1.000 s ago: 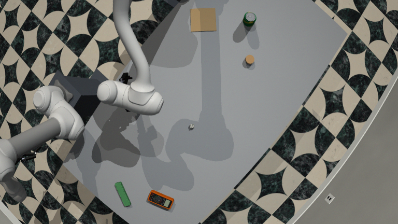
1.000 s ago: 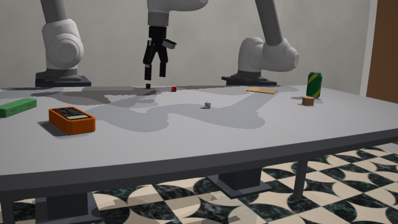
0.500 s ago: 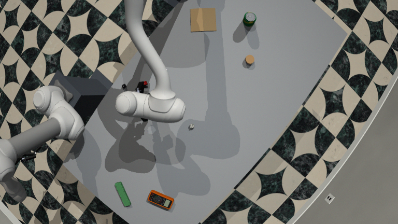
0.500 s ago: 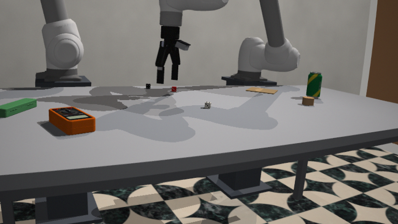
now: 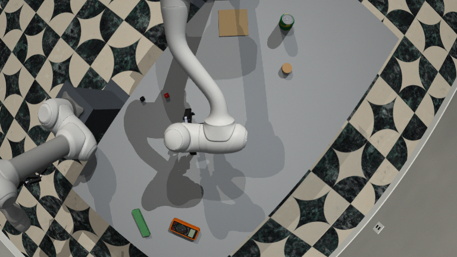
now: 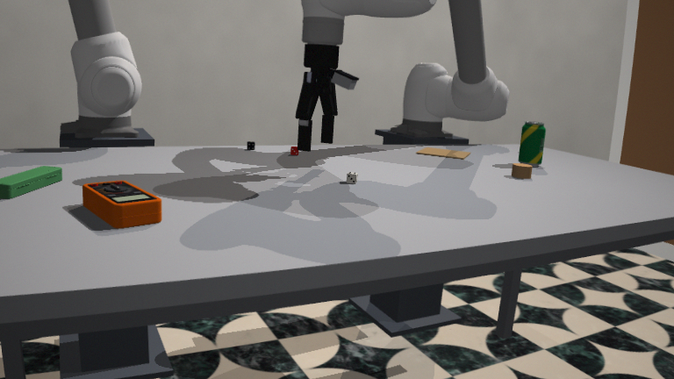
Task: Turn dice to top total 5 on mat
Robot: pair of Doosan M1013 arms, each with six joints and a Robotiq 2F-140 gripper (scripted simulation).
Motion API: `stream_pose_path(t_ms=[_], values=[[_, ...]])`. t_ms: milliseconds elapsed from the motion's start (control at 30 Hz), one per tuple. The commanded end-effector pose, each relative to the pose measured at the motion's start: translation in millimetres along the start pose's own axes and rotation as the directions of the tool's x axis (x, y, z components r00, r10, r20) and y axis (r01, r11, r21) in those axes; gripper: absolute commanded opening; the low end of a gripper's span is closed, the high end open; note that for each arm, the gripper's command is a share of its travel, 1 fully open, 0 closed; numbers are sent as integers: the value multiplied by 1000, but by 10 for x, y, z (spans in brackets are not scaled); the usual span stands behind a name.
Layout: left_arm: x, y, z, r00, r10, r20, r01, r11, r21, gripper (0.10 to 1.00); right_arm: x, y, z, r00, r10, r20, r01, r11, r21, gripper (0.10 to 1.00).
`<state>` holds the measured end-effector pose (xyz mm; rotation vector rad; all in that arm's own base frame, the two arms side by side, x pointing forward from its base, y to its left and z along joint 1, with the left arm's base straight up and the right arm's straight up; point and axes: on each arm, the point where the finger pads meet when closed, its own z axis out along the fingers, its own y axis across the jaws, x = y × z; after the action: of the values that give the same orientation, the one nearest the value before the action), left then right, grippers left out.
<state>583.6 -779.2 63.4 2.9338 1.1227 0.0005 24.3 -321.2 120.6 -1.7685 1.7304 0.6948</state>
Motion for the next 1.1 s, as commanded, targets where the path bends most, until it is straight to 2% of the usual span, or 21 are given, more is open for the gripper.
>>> stream_pose_path(t_ms=[0, 567, 1067], values=[[266, 211, -13, 1000, 1, 0, -1, 1000, 0, 1000, 0, -1, -5, 1000, 0, -1, 0, 1000, 0, 1000], [974, 712, -13, 1000, 1, 0, -1, 1000, 0, 1000, 0, -1, -5, 1000, 0, -1, 0, 1000, 0, 1000], [1168, 849, -13, 1000, 1, 0, -1, 1000, 0, 1000, 0, -1, -5, 1000, 0, -1, 0, 1000, 0, 1000]])
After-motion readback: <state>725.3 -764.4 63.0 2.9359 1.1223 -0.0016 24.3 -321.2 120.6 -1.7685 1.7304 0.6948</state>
